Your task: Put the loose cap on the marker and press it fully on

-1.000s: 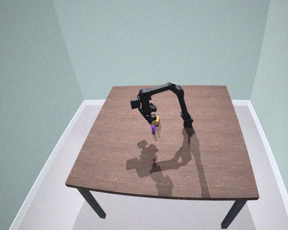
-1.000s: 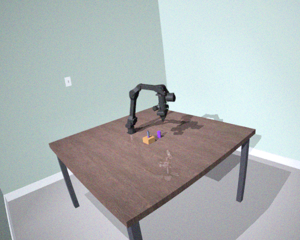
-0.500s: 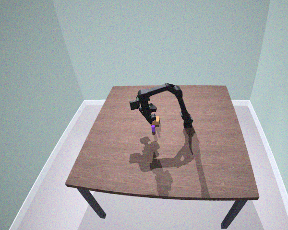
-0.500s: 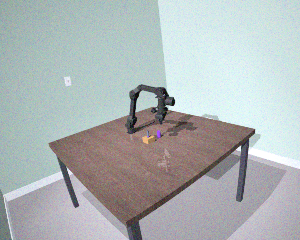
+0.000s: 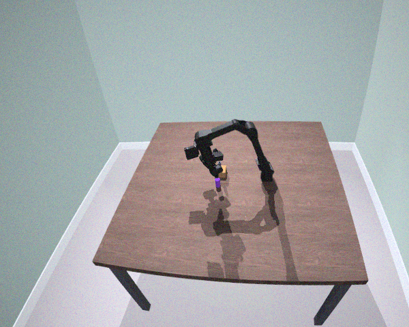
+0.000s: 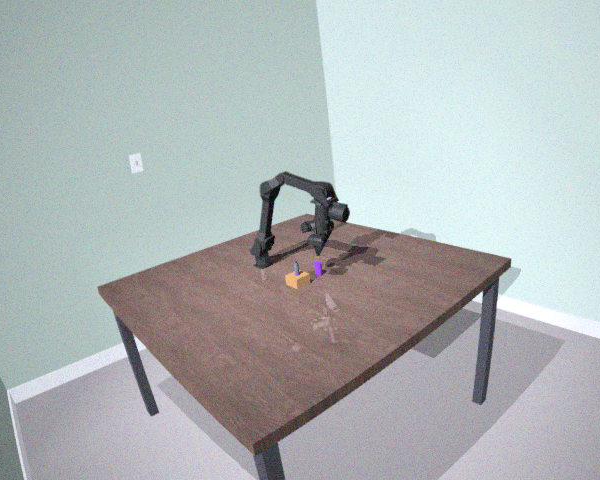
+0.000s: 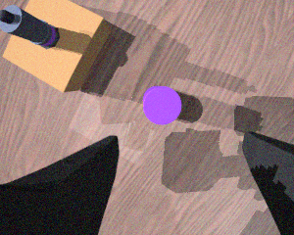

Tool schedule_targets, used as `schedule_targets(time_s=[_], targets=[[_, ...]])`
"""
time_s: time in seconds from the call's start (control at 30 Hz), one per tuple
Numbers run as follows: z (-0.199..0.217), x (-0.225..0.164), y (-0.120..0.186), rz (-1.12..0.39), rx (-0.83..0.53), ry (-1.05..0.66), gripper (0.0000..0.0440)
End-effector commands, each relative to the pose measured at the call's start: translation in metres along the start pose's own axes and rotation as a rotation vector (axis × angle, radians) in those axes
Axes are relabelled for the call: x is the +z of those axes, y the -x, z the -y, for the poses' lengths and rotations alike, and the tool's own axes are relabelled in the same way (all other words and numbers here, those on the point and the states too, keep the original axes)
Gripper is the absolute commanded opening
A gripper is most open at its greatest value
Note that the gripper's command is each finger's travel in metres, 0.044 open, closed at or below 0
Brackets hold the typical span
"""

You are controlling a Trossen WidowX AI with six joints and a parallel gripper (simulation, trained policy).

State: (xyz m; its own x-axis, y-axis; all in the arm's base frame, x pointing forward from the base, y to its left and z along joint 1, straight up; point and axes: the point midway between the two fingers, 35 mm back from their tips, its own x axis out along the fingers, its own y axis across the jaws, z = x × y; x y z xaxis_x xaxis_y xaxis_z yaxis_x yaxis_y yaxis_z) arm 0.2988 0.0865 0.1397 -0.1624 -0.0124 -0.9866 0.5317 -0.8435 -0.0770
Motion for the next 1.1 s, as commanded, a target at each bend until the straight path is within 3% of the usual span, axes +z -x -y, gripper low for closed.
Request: schedule_targets(time_s=[0.0,1.07], targets=[[-0.001,0.002,-0.009,0.021,-0.014,0.003,0.0316],[-0.008,0.005,-0.079,0.068,-0.019,0.088,0.0258]])
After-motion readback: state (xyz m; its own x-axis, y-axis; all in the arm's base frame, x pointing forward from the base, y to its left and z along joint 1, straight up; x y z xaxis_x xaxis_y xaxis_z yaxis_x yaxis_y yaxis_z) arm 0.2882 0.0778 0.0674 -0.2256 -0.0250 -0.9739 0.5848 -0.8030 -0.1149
